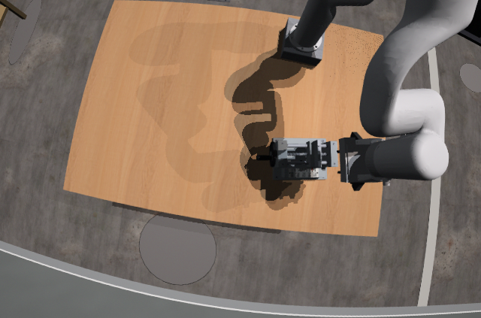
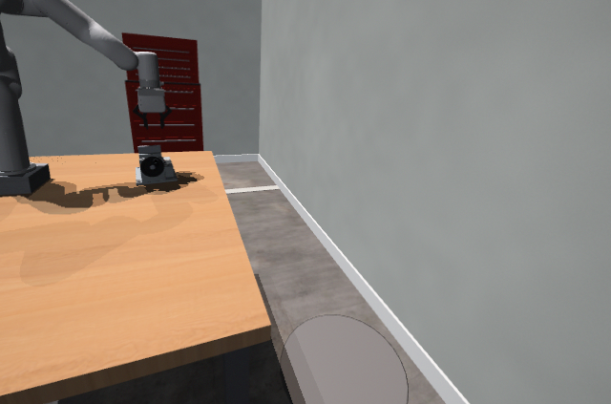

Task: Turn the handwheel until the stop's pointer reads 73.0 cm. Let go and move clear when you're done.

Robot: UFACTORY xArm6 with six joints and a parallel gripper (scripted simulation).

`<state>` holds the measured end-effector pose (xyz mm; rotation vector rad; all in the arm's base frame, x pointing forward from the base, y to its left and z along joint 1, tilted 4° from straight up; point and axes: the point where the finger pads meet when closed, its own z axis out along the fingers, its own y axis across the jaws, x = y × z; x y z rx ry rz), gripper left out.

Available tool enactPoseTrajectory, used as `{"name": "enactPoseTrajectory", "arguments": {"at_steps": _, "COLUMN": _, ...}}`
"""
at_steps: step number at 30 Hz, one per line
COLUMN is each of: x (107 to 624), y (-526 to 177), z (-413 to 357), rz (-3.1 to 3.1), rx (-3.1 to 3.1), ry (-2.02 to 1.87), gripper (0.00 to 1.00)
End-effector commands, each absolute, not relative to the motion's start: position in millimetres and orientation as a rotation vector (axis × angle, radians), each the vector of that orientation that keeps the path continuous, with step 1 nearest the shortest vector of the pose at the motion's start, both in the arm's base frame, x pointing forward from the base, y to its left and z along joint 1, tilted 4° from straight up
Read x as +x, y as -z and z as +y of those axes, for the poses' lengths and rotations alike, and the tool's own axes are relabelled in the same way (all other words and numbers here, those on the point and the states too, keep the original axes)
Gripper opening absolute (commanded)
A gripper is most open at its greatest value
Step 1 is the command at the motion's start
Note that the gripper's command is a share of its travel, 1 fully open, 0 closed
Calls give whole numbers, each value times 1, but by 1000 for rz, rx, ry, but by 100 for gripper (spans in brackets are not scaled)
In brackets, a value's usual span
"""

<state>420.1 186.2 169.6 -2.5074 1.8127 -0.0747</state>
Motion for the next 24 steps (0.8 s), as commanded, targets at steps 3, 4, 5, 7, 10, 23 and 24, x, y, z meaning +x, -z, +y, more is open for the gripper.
{"name": "enactPoseTrajectory", "arguments": {"at_steps": 3, "x": 422, "y": -137, "z": 187, "rz": 1812, "rx": -2508, "ry": 75, "gripper": 57}}
{"name": "enactPoseTrajectory", "arguments": {"at_steps": 4, "x": 422, "y": -137, "z": 187, "rz": 1812, "rx": -2508, "ry": 75, "gripper": 57}}
{"name": "enactPoseTrajectory", "arguments": {"at_steps": 5, "x": 422, "y": -137, "z": 187, "rz": 1812, "rx": -2508, "ry": 75, "gripper": 57}}
{"name": "enactPoseTrajectory", "arguments": {"at_steps": 7, "x": 422, "y": -137, "z": 187, "rz": 1812, "rx": -2508, "ry": 75, "gripper": 57}}
{"name": "enactPoseTrajectory", "arguments": {"at_steps": 10, "x": 422, "y": -137, "z": 187, "rz": 1812, "rx": -2508, "ry": 75, "gripper": 57}}
{"name": "enactPoseTrajectory", "arguments": {"at_steps": 23, "x": 422, "y": -137, "z": 187, "rz": 1812, "rx": -2508, "ry": 75, "gripper": 57}}
{"name": "enactPoseTrajectory", "arguments": {"at_steps": 24, "x": 422, "y": -137, "z": 187, "rz": 1812, "rx": -2508, "ry": 75, "gripper": 57}}
